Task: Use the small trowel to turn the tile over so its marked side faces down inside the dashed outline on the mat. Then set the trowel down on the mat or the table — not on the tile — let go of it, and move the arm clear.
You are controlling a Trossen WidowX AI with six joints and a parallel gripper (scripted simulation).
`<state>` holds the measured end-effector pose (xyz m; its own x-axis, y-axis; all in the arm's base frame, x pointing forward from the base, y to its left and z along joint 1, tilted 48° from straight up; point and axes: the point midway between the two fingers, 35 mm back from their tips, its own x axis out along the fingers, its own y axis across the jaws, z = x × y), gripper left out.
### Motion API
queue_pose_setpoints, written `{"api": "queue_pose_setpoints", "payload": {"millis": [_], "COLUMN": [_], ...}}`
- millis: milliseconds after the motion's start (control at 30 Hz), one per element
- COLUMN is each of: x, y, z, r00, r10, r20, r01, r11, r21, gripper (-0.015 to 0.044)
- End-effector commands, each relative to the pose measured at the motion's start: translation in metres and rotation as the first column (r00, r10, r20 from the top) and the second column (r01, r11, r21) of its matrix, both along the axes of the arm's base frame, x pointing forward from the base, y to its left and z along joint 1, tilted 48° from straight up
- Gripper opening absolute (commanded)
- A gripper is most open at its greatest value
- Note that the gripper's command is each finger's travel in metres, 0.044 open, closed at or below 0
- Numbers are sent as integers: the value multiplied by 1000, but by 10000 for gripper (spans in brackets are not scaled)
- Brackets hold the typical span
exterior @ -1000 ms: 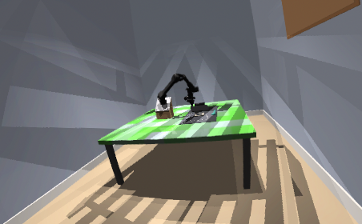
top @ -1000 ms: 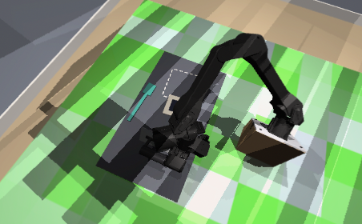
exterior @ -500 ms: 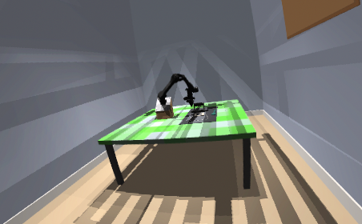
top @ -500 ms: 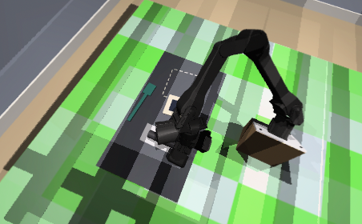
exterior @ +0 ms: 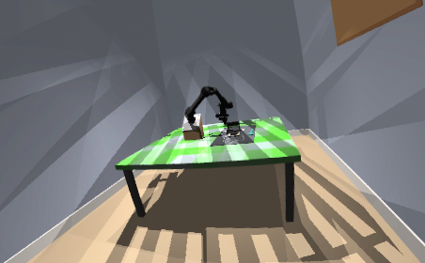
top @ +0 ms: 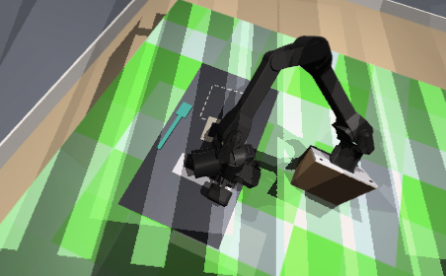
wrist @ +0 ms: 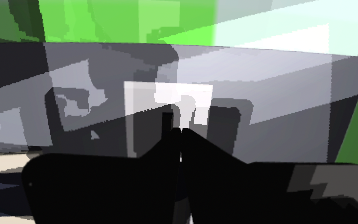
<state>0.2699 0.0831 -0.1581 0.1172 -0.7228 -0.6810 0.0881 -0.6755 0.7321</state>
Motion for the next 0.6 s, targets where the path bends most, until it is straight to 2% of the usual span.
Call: {"api": "queue_pose_setpoints", "payload": {"millis": [0,200,333,567], "x": [0,0,0,-2], "y": [0,0,6,32], "z": [0,0,-3,-20], "r00": [1000,1000,1000,1000], "r10": [0,0,1,3], "r20": [1,0,0,-1], "r01": [0,0,-1,-3], "r11": [1000,1000,1000,1000], "r21": [1,0,1,5], "gripper": [0,0,100,100]}}
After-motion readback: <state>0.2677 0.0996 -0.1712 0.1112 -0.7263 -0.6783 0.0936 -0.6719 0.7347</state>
